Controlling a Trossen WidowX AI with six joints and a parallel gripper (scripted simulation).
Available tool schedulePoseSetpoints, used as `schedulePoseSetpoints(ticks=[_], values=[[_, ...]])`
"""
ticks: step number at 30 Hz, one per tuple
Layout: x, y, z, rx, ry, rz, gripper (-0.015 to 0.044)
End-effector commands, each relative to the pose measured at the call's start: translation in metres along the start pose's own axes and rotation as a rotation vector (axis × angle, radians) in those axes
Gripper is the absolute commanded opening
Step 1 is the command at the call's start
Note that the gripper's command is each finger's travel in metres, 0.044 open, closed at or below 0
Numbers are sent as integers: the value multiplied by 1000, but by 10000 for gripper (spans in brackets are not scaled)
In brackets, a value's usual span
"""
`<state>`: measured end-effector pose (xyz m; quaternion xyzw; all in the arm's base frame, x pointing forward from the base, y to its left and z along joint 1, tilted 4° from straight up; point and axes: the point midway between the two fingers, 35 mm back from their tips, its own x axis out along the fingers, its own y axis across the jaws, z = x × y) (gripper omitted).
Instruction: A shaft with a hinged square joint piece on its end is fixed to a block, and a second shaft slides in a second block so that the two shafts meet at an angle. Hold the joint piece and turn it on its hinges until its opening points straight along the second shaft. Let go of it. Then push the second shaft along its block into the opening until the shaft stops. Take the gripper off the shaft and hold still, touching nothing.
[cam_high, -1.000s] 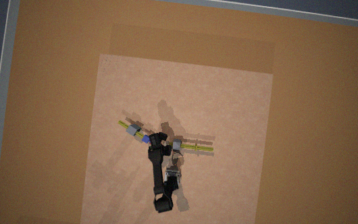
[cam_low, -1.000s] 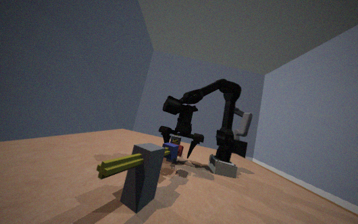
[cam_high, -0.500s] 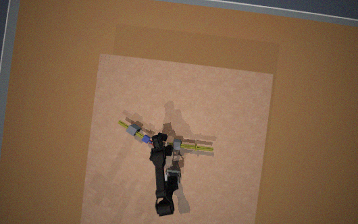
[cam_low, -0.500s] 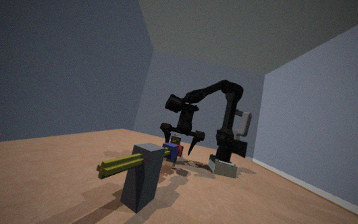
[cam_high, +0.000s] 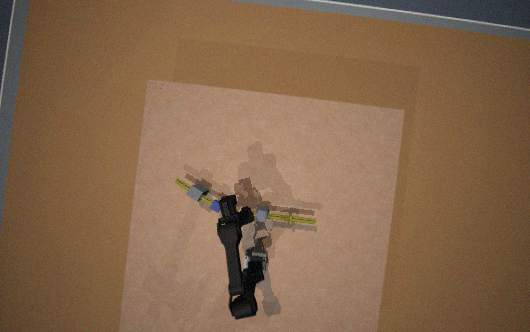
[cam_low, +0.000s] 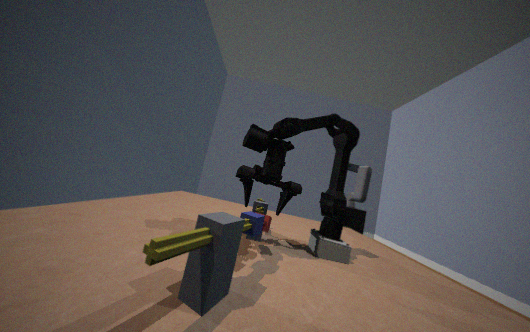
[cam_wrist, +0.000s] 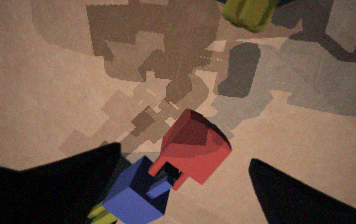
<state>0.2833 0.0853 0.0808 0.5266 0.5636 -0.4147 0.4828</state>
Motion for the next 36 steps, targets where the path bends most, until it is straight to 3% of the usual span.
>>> schedulePoseSetpoints(ticks=[1, 36], values=[[-9, 2, -2, -110, -15, -8, 440], [-104, 1, -22, -1287, -76, -176, 440]])
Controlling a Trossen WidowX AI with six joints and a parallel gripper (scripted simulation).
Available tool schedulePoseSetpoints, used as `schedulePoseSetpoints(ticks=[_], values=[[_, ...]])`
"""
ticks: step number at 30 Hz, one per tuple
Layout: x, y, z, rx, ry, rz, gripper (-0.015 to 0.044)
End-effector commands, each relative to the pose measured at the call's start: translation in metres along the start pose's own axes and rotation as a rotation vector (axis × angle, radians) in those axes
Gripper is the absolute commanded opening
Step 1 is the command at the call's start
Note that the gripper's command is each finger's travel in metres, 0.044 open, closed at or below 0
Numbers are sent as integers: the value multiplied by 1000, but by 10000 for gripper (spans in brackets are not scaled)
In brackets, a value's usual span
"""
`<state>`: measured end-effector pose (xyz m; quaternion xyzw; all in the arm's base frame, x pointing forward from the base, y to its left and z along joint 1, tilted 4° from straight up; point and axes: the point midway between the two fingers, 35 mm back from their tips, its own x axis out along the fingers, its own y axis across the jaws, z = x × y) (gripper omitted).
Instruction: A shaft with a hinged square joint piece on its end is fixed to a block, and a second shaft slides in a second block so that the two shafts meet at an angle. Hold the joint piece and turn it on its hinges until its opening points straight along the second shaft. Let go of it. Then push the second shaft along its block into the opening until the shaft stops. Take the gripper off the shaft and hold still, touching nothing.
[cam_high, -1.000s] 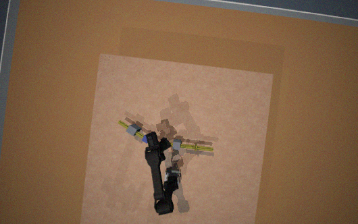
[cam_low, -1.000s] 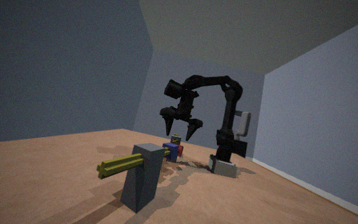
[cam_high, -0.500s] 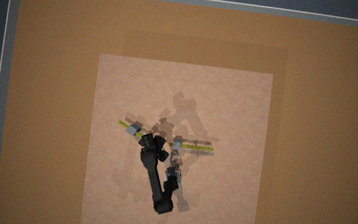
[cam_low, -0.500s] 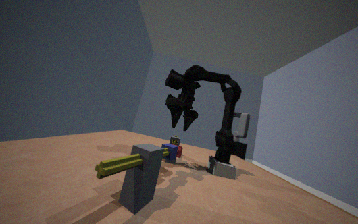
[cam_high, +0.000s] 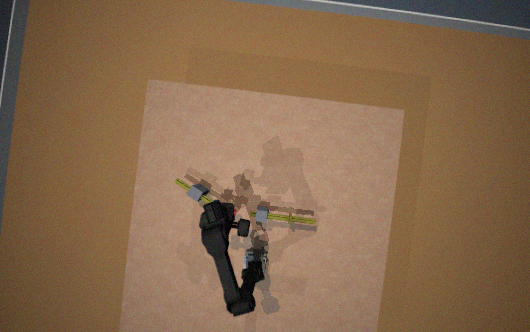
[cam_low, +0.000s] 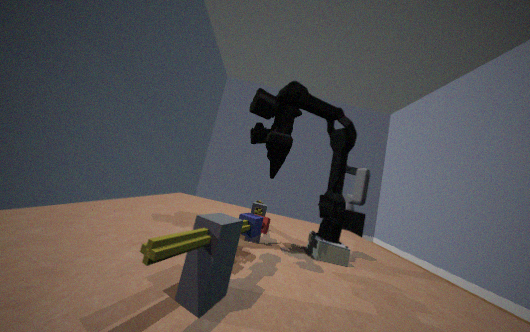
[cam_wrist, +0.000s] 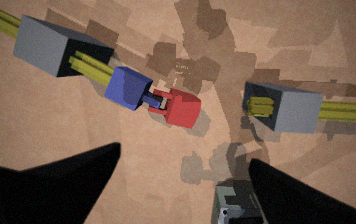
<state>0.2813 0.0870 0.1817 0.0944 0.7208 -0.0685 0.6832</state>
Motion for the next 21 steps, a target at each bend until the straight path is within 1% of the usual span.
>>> schedulePoseSetpoints(ticks=[1, 5, 12, 16, 21], values=[[-6, 0, -1, -67, 0, -13, 440], [-2, -5, -2, -67, 0, -13, 440], [38, -48, -10, -67, 0, -15, 440], [40, -50, -11, -46, -1, -13, 440], [42, -50, -11, 106, -3, -2, 440]])
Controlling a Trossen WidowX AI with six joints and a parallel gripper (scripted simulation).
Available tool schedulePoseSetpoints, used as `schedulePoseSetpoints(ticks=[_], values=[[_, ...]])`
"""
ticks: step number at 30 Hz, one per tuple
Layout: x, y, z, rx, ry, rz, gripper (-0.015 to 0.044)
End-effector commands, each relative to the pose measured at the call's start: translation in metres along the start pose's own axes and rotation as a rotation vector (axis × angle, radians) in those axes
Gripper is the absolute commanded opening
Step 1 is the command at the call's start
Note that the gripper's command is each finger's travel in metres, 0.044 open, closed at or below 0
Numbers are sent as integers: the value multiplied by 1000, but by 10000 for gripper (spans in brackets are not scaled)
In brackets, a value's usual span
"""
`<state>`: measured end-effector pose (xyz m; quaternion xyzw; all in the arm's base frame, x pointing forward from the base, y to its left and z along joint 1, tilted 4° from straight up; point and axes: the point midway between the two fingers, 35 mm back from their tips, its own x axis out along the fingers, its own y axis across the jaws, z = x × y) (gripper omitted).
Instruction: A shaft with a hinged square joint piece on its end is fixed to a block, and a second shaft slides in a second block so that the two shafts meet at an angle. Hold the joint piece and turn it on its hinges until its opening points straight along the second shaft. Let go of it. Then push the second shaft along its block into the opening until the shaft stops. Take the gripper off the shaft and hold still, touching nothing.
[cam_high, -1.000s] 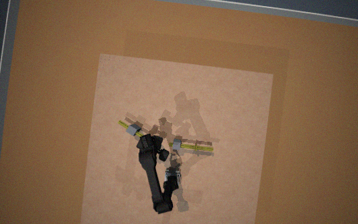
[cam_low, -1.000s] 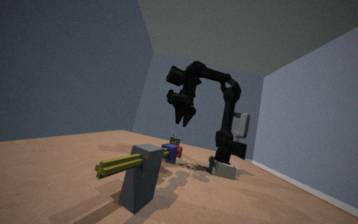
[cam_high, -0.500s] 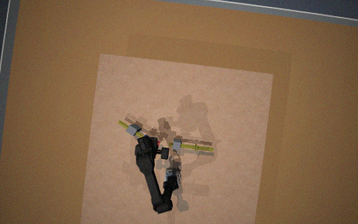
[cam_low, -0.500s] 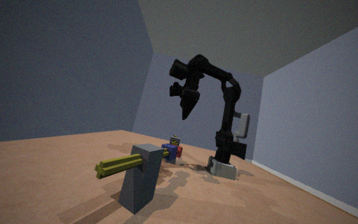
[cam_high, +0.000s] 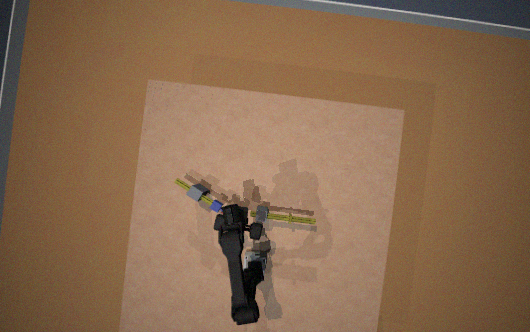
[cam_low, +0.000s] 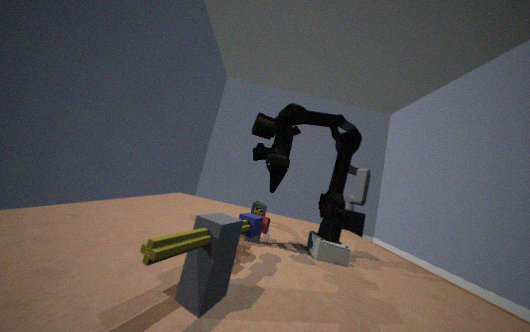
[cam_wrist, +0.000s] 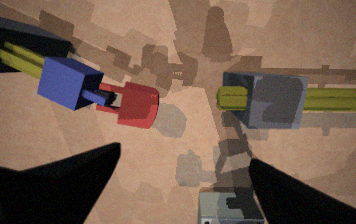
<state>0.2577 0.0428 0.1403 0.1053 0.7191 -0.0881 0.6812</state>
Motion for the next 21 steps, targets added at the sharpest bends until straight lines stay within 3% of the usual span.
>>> schedulePoseSetpoints(ticks=[1, 21], values=[[1, -1, 0, 93, -1, 12, 440], [9, -3, 0, 721, 14, 59, 440]])
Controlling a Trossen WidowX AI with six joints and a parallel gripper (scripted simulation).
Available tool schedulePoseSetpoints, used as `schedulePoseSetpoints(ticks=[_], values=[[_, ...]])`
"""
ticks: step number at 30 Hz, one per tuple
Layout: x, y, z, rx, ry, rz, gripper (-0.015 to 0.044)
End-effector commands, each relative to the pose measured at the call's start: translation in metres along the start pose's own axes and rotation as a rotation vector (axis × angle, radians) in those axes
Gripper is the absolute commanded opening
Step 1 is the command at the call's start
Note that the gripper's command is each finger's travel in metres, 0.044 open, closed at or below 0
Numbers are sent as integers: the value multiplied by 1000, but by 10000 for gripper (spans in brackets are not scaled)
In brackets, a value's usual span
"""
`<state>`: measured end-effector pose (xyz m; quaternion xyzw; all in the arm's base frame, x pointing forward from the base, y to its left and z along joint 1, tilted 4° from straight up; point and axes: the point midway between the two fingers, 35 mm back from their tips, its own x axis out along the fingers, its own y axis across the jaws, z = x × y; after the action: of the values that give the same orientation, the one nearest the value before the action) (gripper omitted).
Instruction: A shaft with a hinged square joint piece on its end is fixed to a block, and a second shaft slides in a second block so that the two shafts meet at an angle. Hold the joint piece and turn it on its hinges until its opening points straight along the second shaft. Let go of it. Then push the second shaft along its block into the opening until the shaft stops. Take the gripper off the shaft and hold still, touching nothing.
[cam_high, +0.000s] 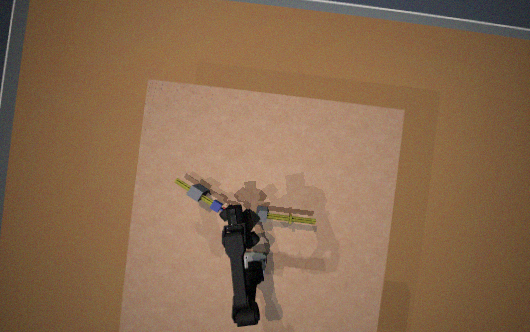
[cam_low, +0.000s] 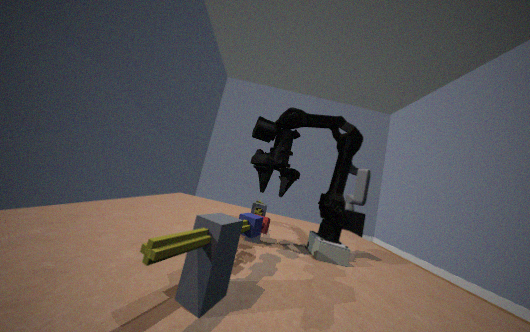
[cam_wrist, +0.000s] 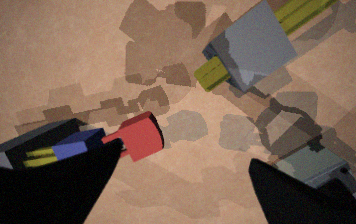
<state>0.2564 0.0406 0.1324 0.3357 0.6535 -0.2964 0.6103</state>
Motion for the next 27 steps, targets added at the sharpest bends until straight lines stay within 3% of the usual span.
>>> schedulePoseSetpoints(ticks=[1, 27], values=[[1, 0, 0, 101, 7, 10, 440], [10, -3, 2, 915, 61, 46, 440]])
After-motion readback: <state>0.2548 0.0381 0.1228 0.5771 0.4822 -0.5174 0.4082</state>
